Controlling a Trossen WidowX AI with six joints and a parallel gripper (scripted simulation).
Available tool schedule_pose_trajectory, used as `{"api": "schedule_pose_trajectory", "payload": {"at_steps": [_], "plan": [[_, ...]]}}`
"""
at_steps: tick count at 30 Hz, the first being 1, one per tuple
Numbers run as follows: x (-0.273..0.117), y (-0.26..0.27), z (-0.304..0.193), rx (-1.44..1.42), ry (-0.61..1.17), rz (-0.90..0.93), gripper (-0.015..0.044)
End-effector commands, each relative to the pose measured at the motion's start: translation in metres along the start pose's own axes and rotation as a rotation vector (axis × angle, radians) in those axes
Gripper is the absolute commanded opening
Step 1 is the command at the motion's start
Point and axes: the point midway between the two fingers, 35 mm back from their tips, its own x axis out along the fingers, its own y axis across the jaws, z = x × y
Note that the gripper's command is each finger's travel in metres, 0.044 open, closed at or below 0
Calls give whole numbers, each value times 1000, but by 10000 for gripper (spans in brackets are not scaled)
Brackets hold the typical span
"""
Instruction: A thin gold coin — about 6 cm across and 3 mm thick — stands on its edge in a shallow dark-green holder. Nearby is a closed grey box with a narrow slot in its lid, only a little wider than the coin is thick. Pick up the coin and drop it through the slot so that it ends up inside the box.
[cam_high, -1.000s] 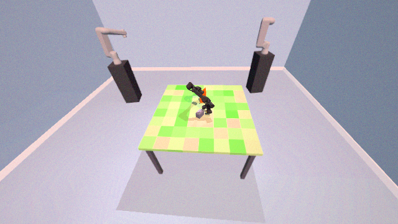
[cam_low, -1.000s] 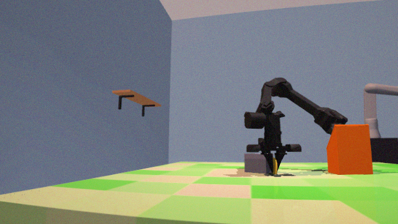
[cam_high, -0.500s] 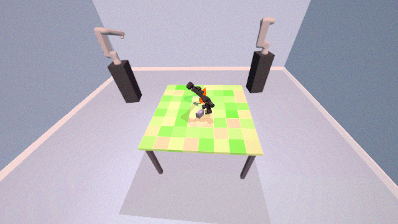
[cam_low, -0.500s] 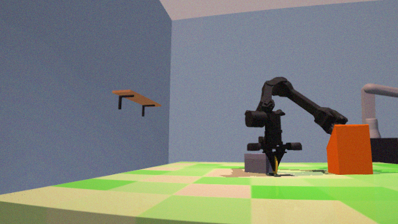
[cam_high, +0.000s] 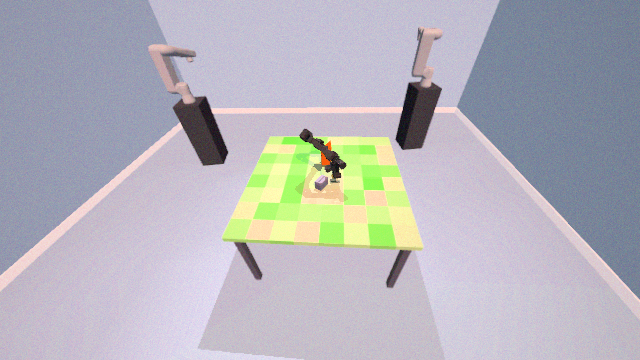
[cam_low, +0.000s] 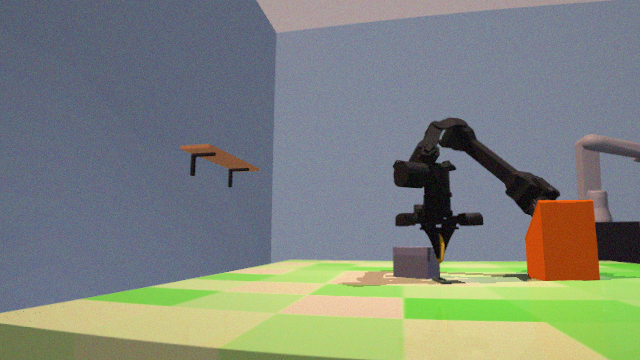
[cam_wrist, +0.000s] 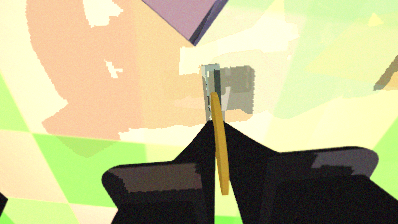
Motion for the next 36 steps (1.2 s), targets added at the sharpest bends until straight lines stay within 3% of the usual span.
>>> {"api": "schedule_pose_trajectory", "payload": {"at_steps": [1, 20, 36], "plan": [[-10, 2, -1, 8, 7, 2, 0], [-53, -2, 1, 3, 5, 0, 0], [-53, 3, -1, -521, 5, 2, 0]]}}
